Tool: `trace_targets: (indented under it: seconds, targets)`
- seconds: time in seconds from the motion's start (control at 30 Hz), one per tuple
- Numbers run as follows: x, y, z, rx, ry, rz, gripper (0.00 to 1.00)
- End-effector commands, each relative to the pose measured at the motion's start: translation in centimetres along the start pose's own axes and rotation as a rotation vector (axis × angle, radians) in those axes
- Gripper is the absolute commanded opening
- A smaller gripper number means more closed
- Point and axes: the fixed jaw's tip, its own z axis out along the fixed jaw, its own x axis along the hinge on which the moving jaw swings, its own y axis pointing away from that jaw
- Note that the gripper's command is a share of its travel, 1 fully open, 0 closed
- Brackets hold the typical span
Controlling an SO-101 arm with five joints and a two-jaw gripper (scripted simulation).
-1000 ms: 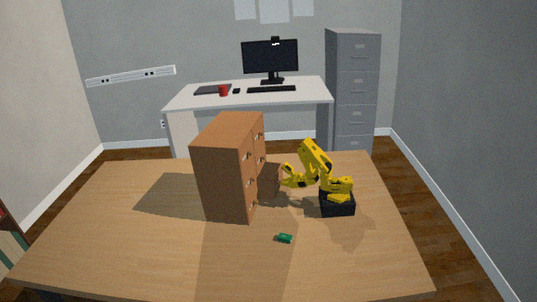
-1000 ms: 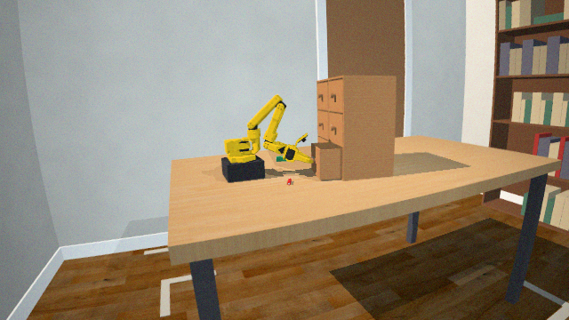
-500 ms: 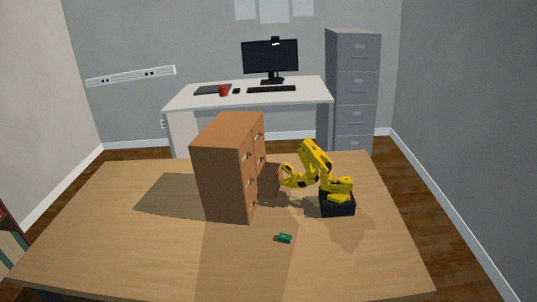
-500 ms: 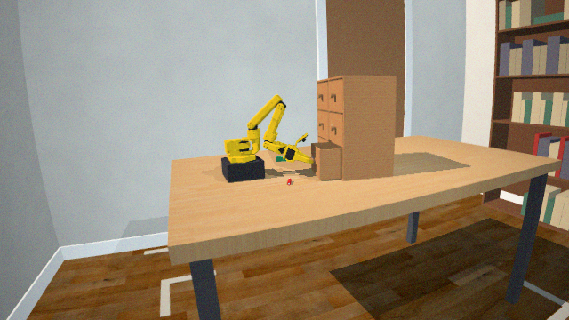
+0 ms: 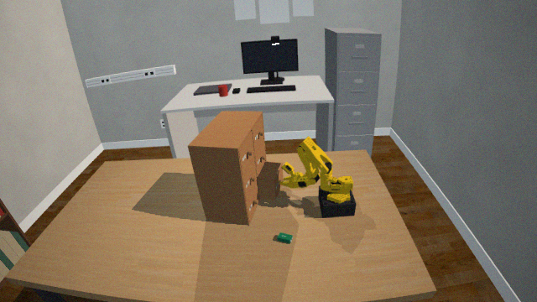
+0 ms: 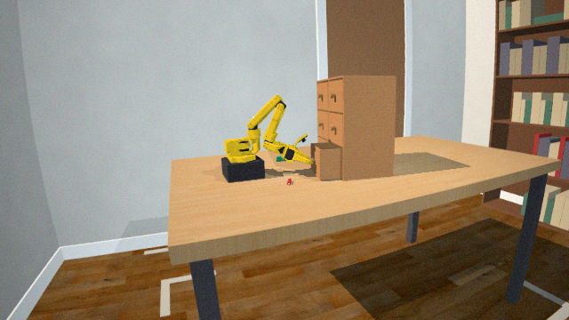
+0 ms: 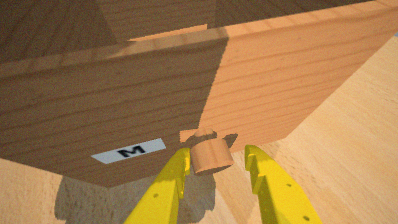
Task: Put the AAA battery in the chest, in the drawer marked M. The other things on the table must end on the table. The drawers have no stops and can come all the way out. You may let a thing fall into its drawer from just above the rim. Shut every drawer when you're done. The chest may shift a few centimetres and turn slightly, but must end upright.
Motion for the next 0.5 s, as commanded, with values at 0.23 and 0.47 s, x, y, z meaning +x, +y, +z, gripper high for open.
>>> trace_targets:
  seconds: [0.23,0.47]
  targets:
    - [-0.1,-0.3,-0.3,0.012,0.002,0.003,0.21]
    - [0.4,-0.9,-1.6,0.037,0.06,0.004,0.21]
